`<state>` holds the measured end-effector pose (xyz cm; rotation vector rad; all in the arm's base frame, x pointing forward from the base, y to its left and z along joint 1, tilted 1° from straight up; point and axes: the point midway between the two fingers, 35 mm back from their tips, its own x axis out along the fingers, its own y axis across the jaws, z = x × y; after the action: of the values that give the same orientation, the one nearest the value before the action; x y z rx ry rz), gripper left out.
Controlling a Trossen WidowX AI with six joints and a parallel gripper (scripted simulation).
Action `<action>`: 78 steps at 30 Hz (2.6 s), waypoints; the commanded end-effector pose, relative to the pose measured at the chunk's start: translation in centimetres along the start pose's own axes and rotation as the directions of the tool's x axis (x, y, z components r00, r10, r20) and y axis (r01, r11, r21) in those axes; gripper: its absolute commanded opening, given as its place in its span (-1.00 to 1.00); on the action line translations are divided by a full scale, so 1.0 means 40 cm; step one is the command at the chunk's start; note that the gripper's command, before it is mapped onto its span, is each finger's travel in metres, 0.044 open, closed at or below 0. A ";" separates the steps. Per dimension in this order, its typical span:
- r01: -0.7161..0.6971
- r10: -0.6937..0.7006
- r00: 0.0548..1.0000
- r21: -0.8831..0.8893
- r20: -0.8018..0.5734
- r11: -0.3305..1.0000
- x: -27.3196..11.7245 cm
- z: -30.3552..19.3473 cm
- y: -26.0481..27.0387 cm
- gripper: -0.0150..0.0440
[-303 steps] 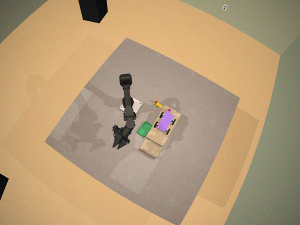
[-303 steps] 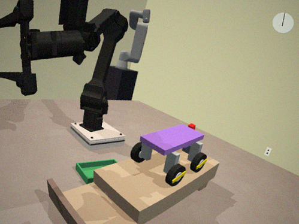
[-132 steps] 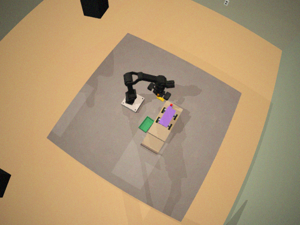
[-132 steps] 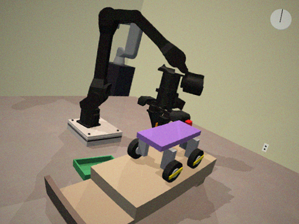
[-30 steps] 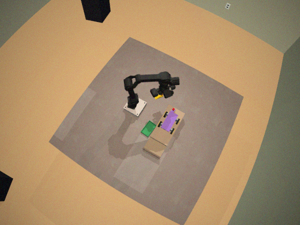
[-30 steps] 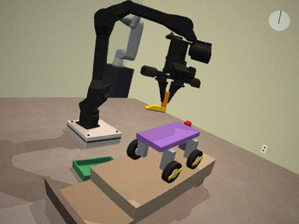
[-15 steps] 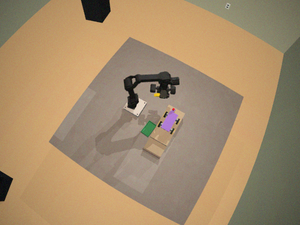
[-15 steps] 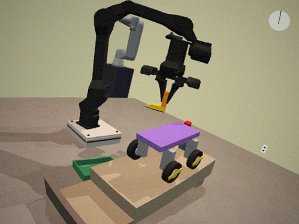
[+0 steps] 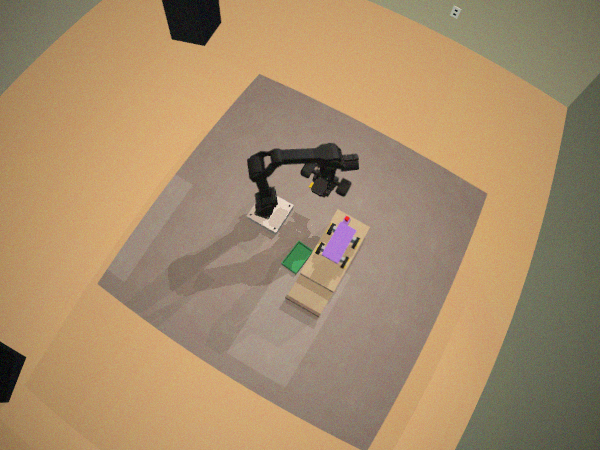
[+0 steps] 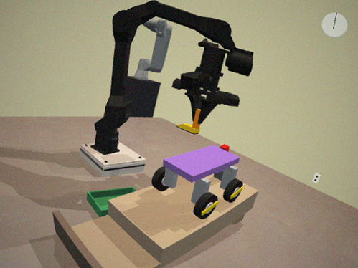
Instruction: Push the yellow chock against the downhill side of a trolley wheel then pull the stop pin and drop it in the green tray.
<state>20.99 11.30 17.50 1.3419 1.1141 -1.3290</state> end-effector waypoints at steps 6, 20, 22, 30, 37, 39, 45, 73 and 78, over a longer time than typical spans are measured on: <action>0.001 0.000 1.000 0.026 -0.002 1.000 0.001 0.021 0.005 -0.49; -0.001 0.001 1.000 0.026 0.003 1.000 0.008 0.143 0.035 -0.49; -0.001 0.001 1.000 0.026 0.004 1.000 0.009 0.160 0.039 -0.49; -0.002 0.002 1.000 0.026 0.006 1.000 0.012 0.227 0.054 -0.49; -0.003 0.002 1.000 0.026 0.008 1.000 0.014 0.285 0.067 -0.49; -0.003 0.003 1.000 0.026 0.009 1.000 0.015 0.301 0.070 -0.49; -0.003 0.003 1.000 0.026 0.011 1.000 0.018 0.351 0.080 -0.49; -0.005 0.005 1.000 0.026 0.021 1.000 0.030 0.606 0.128 -0.49; -0.005 0.005 1.000 0.026 0.023 1.000 0.032 0.657 0.138 -0.49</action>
<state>21.81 -14.21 16.25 1.3501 1.0851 -1.3552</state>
